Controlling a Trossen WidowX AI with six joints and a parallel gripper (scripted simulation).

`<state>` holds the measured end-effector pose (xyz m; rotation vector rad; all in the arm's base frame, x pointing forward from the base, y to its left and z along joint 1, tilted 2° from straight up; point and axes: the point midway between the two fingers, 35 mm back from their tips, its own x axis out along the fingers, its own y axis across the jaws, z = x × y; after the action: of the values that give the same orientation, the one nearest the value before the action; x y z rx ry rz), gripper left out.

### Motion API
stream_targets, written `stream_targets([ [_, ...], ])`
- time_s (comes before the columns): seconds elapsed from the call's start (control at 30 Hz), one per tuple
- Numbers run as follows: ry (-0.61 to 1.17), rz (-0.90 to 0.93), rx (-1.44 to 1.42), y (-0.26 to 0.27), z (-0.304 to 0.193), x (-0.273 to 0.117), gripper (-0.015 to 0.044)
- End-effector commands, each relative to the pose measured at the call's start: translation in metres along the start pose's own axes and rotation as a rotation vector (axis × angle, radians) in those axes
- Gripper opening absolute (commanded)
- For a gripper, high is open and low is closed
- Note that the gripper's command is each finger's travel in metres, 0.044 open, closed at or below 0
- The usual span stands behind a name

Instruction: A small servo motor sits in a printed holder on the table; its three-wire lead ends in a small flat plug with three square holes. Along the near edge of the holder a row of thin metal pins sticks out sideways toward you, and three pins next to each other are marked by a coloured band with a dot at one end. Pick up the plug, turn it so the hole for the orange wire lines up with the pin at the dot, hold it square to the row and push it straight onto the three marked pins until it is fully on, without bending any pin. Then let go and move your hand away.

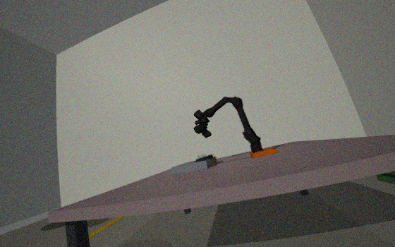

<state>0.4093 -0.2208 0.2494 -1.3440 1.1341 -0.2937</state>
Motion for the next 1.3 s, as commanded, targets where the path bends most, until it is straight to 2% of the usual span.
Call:
stream_targets([
  [0.0, -0.049, -0.016, 0.077, 0.002, 0.006, -0.01, 0.0115],
  [0.67, -0.347, -0.086, 0.514, -0.003, 0.031, -0.078, 0.0115],
  [1.27, -0.656, -0.05, 0.878, 0.002, 0.045, -0.142, 0.0115],
])
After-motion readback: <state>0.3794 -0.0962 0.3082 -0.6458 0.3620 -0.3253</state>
